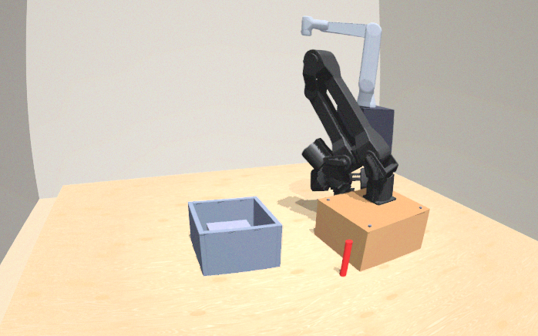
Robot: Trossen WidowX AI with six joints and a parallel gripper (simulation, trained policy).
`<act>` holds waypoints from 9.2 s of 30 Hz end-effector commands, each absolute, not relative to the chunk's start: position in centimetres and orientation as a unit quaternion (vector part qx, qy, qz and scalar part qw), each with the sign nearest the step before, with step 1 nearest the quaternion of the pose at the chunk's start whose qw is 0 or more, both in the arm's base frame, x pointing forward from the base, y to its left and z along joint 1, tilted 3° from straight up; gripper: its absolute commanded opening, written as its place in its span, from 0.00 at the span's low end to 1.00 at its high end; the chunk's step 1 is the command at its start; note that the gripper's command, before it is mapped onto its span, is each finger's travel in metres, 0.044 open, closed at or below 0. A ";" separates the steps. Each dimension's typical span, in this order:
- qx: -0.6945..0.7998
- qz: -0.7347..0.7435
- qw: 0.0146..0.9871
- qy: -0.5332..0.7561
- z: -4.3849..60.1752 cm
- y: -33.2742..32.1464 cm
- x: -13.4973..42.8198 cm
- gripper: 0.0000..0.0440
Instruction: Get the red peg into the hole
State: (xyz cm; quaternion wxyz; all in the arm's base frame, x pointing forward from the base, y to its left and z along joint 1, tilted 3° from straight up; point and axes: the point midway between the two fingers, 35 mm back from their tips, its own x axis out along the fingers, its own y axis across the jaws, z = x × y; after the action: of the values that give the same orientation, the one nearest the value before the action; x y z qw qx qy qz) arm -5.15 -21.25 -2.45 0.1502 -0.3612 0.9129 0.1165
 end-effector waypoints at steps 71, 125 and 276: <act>-0.281 -0.353 0.849 0.273 13.1 -17.1 39.6 0.80; 0.208 -0.321 0.704 0.598 8.7 10.2 21.2 0.90; 0.300 -0.388 0.642 0.590 1.6 10.1 20.5 0.00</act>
State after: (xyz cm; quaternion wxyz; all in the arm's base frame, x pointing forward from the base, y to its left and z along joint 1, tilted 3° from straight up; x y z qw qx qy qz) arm 20.12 10.36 0.83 0.6306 0.3026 0.5958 -0.3946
